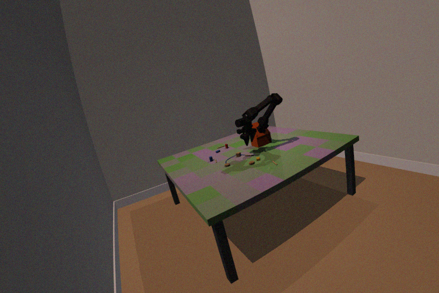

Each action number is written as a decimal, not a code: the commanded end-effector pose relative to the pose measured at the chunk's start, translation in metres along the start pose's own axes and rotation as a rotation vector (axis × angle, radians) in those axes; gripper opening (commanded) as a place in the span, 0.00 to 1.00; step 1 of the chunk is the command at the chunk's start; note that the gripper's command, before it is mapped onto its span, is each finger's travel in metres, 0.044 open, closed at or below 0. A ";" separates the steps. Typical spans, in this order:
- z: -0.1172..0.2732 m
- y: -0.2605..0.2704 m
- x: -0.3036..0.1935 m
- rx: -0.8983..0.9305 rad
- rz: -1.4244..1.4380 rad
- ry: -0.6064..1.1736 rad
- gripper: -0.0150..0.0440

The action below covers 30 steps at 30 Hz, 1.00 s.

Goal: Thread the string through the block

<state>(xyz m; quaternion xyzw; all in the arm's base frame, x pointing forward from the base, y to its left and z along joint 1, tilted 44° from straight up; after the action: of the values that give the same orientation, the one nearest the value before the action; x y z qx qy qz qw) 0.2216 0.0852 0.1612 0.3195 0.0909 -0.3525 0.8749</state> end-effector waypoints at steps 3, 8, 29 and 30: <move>0.001 0.000 0.000 0.000 0.000 0.000 1.00; 0.001 0.000 0.000 0.000 0.000 0.000 1.00; 0.001 0.000 0.000 0.000 0.000 0.000 1.00; 0.001 0.000 0.000 0.000 0.000 0.000 1.00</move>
<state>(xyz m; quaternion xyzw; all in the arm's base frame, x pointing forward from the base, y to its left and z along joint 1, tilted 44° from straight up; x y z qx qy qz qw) 0.2214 0.0849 0.1617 0.3195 0.0910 -0.3524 0.8749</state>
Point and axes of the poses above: the point midway between the two fingers, 35 mm back from their tips, its own z axis back along the fingers, its own y axis across the jaws, x = y × z, the point moved 6 cm from there along z, back along the fingers, and after that the axes turned 12 degrees about z, right-handed, at the moved point
